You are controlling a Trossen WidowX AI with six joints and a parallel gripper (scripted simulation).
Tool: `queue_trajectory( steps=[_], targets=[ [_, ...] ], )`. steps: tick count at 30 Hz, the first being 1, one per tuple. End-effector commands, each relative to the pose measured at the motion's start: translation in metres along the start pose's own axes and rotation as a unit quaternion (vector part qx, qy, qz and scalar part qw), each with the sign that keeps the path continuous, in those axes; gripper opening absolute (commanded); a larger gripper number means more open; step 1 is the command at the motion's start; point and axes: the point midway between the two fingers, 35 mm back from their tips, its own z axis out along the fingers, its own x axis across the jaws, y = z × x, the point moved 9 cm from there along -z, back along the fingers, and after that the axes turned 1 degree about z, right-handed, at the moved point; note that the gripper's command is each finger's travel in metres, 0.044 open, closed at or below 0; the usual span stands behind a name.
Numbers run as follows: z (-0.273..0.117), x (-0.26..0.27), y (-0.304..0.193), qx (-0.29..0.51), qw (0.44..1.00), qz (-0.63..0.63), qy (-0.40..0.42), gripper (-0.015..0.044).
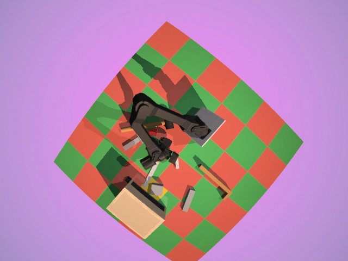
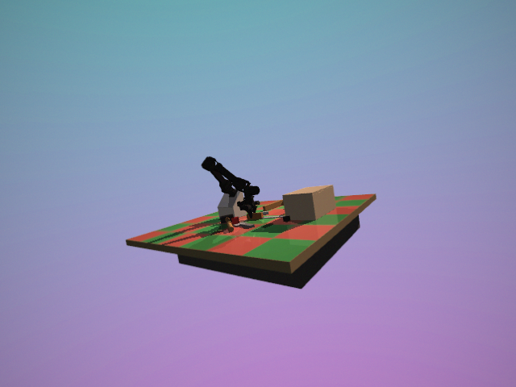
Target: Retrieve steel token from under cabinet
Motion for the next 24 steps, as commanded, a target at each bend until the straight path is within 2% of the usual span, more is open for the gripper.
queue_trajectory(
  steps=[1, 24],
  targets=[
    [-0.001, 0.005, -0.001, 0.002, 1.000, -0.009, 0.001, 0.0000],
    [-0.004, 0.036, 0.003, 0.000, 0.999, -0.048, 0.000, 0.0000]
  ],
)
